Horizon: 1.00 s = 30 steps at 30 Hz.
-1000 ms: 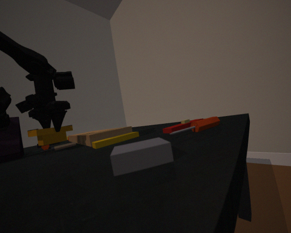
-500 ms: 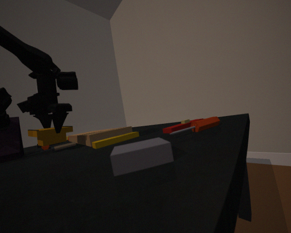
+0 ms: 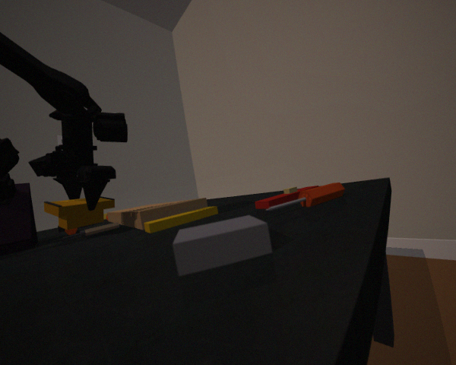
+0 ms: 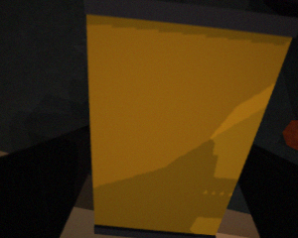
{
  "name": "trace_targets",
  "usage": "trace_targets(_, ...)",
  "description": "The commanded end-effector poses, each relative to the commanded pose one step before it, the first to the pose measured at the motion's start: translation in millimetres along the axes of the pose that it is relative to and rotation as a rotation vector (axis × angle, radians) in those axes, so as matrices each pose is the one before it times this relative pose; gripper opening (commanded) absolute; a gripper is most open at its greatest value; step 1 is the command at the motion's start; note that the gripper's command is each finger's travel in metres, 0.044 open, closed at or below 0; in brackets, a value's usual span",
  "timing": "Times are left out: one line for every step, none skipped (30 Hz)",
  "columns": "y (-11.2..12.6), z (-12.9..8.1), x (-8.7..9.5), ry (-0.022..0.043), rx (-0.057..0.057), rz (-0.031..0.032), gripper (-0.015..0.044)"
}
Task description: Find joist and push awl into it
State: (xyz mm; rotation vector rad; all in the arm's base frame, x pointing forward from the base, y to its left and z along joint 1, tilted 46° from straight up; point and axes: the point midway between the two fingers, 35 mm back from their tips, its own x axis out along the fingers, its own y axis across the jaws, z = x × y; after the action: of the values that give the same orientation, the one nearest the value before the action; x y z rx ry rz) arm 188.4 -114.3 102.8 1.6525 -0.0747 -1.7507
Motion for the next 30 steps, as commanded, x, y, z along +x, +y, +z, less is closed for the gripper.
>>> trace_targets(1.65, -1.35, -1.46, 0.00856, -0.0035, -0.03186, 0.0000)
trace_targets(0.03, 0.00, 0.01, -0.00010, 0.0000, -0.00120, 0.0000)
trace_targets(0.06, 0.00, 0.02, -0.00019, -0.0001, -0.00235, 0.0000)
trace_targets(0.08, 0.00, 0.03, -0.00028, -0.0001, -0.00351, 0.0000)
trace_targets(0.11, 0.01, 0.04, -0.00036, -0.0001, -0.00467, 0.0000)
trace_targets(0.14, 0.01, 0.04, -0.00043, -0.0001, -0.00585, 0.0000)
trace_targets(0.17, 0.01, 0.05, -0.00047, -0.0001, -0.00685, 0.0000)
trace_targets(0.18, 0.01, 0.05, -0.00047, -0.0001, -0.00727, 0.0000)
trace_targets(0.18, 0.01, 0.05, -0.00044, 0.0000, -0.00733, 0.0000)
trace_targets(0.18, 0.01, 0.04, -0.00040, 0.0000, -0.00733, 0.0000)
trace_targets(0.18, 0.01, 0.04, -0.00037, 0.0000, -0.00734, 0.0000)
trace_targets(0.19, 0.01, 0.04, -0.00033, 0.0001, -0.00734, 0.0000)
trace_targets(0.19, 0.01, 0.03, -0.00030, 0.0001, -0.00735, 0.0000)
trace_targets(0.19, 0.01, 0.03, -0.00026, 0.0001, -0.00735, 0.0000)
trace_targets(0.19, 0.01, 0.03, -0.00022, 0.0002, -0.00736, 0.0000)
trace_targets(0.19, 0.01, 0.02, -0.00019, 0.0002, -0.00736, 0.0000)
trace_targets(0.19, 0.01, 0.02, -0.00015, 0.0002, -0.00736, 0.0000)
trace_targets(0.19, 0.01, 0.02, -0.00012, 0.0003, -0.00737, 0.0000)
trace_targets(0.20, 0.01, 0.01, -0.00008, 0.0003, -0.00737, 0.0000)
trace_targets(0.20, 0.01, 0.01, -0.00004, 0.0003, -0.00737, 0.0000)
trace_targets(0.20, 0.01, 0.00, -0.00001, 0.0003, -0.00738, 0.0000)
trace_targets(0.20, 0.01, 0.00, 0.00003, 0.0004, -0.00738, 0.0000)
trace_targets(0.20, 0.01, 0.00, 0.00007, 0.0004, -0.00738, 0.0000)
trace_targets(0.20, 0.01, -0.01, 0.00010, 0.0004, -0.00738, 0.0000)
trace_targets(0.21, 0.01, -0.01, 0.00014, 0.0005, -0.00738, 0.0000)
trace_targets(0.21, 0.01, -0.01, 0.00018, 0.0005, -0.00738, 0.0000)
trace_targets(0.21, 0.01, -0.02, 0.00022, 0.0005, -0.00739, 0.0000)
trace_targets(0.21, 0.01, -0.02, 0.00025, 0.0006, -0.00739, 0.0000)
trace_targets(0.21, 0.01, -0.02, 0.00029, 0.0006, -0.00739, 0.0000)
trace_targets(0.21, 0.01, -0.03, 0.00033, 0.0006, -0.00739, 0.0000)
